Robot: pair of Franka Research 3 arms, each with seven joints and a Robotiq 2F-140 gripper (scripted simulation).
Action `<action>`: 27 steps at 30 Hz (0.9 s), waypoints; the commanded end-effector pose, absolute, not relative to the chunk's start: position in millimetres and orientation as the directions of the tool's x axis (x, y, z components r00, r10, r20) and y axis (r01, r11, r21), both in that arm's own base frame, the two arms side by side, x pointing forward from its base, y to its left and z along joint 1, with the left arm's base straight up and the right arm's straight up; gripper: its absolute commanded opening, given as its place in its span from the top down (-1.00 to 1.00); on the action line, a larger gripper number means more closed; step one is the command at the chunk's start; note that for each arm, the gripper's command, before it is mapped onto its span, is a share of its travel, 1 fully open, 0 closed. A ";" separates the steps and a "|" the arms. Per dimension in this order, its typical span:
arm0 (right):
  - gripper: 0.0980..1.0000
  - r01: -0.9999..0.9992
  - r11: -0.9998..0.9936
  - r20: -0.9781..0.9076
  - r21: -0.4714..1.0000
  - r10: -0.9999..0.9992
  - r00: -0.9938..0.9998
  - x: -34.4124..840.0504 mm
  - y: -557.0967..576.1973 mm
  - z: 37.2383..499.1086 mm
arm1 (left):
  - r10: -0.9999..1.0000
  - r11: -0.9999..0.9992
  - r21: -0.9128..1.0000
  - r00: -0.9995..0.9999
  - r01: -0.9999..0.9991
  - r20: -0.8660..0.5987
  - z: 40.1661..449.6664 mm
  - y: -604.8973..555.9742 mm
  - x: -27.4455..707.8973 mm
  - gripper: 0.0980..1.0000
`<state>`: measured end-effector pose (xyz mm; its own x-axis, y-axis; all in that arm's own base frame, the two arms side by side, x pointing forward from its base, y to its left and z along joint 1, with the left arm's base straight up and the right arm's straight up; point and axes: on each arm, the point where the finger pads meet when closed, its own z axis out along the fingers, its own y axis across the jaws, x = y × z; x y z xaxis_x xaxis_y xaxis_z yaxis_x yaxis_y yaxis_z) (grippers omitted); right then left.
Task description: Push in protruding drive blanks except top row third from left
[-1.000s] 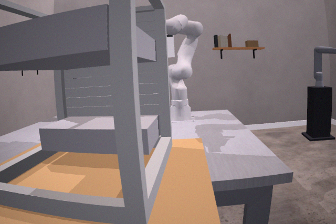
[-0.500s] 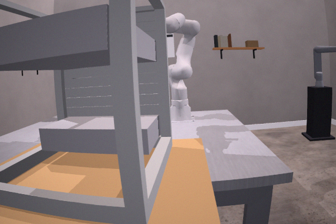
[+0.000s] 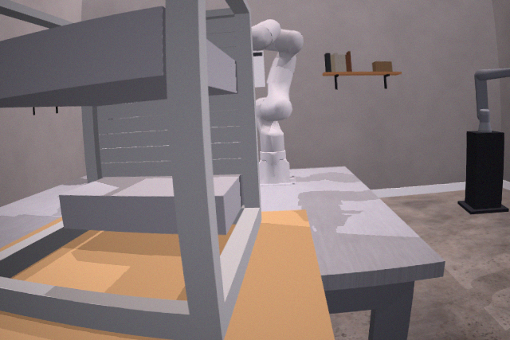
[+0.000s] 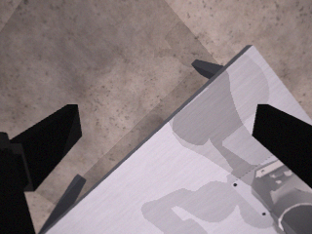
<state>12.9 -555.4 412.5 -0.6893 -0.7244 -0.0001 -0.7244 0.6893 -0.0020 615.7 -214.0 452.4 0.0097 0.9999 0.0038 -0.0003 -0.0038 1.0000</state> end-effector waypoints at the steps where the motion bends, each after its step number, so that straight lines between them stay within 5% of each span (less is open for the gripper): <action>1: -1.00 -0.721 0.693 0.000 0.000 -0.721 -0.693 11.1 -554.4 413.0 | 1.000 0.000 1.000 0.012 0.000 0.000 452.6 -214.9 616.2 1.00; 27: -1.00 -0.721 0.693 0.000 0.000 -0.721 -0.693 11.1 -554.4 413.0 | 1.000 0.000 1.000 0.012 0.000 0.000 451.3 -216.6 616.9 1.00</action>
